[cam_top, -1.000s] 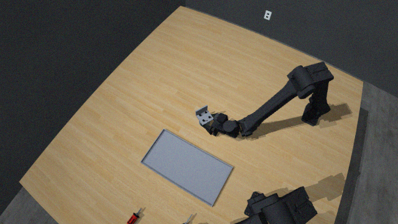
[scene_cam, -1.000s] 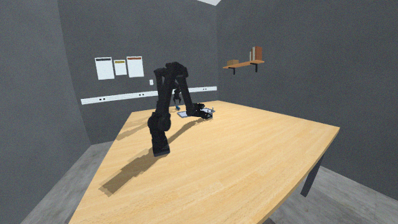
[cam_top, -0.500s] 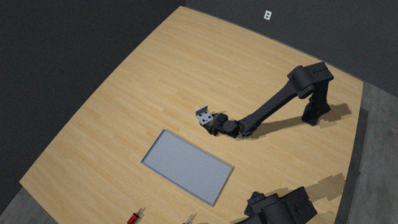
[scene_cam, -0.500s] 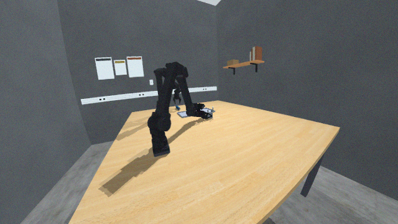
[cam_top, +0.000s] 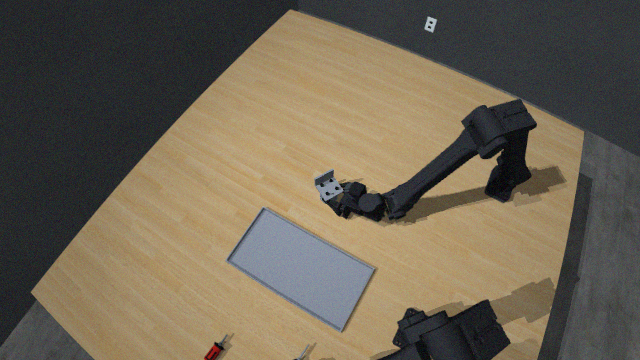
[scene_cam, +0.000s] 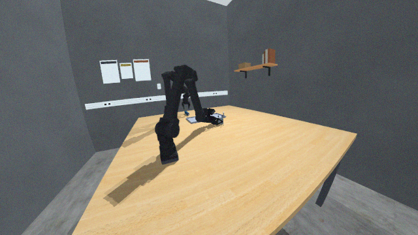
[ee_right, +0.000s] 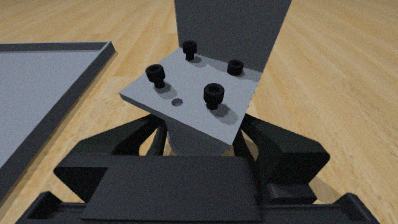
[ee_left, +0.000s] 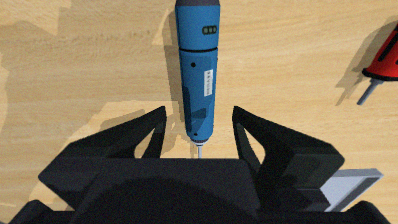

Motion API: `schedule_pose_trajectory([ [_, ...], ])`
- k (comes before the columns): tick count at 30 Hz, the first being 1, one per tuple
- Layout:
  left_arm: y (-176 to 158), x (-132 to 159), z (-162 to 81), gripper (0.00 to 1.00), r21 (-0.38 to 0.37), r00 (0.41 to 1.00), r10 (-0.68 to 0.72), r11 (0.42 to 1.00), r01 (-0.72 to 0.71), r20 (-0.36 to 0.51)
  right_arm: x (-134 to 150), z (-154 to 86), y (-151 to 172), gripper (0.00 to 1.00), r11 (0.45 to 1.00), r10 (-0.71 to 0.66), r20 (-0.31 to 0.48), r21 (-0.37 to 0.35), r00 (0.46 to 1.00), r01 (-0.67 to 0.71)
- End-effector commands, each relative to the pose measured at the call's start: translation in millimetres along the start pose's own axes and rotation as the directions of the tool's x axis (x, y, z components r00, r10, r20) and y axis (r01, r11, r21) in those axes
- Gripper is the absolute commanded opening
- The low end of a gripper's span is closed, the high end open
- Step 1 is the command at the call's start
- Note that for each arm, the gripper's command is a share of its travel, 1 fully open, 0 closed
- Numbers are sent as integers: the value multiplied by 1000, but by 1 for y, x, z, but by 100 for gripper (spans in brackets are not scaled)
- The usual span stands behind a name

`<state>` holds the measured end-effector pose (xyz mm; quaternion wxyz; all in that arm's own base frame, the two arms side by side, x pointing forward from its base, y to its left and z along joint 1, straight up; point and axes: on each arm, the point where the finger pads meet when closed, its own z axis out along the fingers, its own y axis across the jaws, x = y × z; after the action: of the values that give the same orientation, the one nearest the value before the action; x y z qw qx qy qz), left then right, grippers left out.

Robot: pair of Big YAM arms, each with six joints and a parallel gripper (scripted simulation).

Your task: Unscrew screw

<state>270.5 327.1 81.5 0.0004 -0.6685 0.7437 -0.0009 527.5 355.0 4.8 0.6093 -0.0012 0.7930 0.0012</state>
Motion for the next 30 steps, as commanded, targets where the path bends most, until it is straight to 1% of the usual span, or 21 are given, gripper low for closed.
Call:
schedule_pose_trajectory([
  [1, -6, -11, -11, 65, 17, 999, -17, 1000, 16, 29, -2, 9, 8, 60, 1000, 4, 9, -5, 1000, -4],
  [30, -6, -11, -11, 65, 17, 999, -17, 1000, 16, 29, -2, 9, 8, 59, 1000, 10, 9, -5, 1000, -10],
])
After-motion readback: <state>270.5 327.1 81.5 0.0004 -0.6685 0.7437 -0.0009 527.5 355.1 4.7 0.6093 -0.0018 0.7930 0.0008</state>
